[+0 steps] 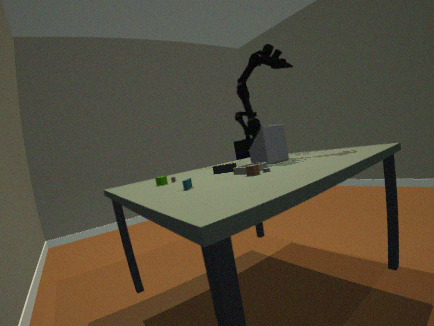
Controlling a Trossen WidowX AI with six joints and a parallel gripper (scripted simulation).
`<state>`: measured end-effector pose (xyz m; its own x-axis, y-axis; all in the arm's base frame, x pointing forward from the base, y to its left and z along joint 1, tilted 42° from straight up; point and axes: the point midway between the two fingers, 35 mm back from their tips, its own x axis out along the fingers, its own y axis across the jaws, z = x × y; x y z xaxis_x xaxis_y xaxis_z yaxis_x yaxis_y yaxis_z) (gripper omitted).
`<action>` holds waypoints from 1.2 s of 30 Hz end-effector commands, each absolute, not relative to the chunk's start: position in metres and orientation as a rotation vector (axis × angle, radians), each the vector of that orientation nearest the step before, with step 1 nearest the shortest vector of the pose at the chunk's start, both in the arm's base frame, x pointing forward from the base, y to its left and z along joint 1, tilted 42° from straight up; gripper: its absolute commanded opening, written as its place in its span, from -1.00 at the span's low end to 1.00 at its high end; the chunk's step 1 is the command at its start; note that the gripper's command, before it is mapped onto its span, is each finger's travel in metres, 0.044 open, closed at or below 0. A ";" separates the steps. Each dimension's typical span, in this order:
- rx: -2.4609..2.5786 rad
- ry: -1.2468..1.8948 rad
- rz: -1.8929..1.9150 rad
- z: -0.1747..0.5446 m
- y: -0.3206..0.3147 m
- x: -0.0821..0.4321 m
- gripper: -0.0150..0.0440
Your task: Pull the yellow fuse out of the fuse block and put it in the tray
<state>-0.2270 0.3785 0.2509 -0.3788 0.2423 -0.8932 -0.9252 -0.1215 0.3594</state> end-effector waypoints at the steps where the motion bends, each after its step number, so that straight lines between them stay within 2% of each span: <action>1: -0.856 1.230 1.653 0.251 0.379 -0.225 0.78; 4: -0.872 1.168 1.633 0.243 0.390 -0.200 0.51; 12: -0.861 1.107 1.348 0.196 0.428 -0.068 -0.20; 13: -0.862 1.102 1.310 0.190 0.430 -0.050 -0.24; 24: -0.905 1.103 0.892 0.128 0.388 0.138 -0.24; 31: -0.952 1.157 0.629 0.092 0.313 0.236 -0.24; 36: -0.990 1.226 0.443 0.068 0.239 0.287 -0.24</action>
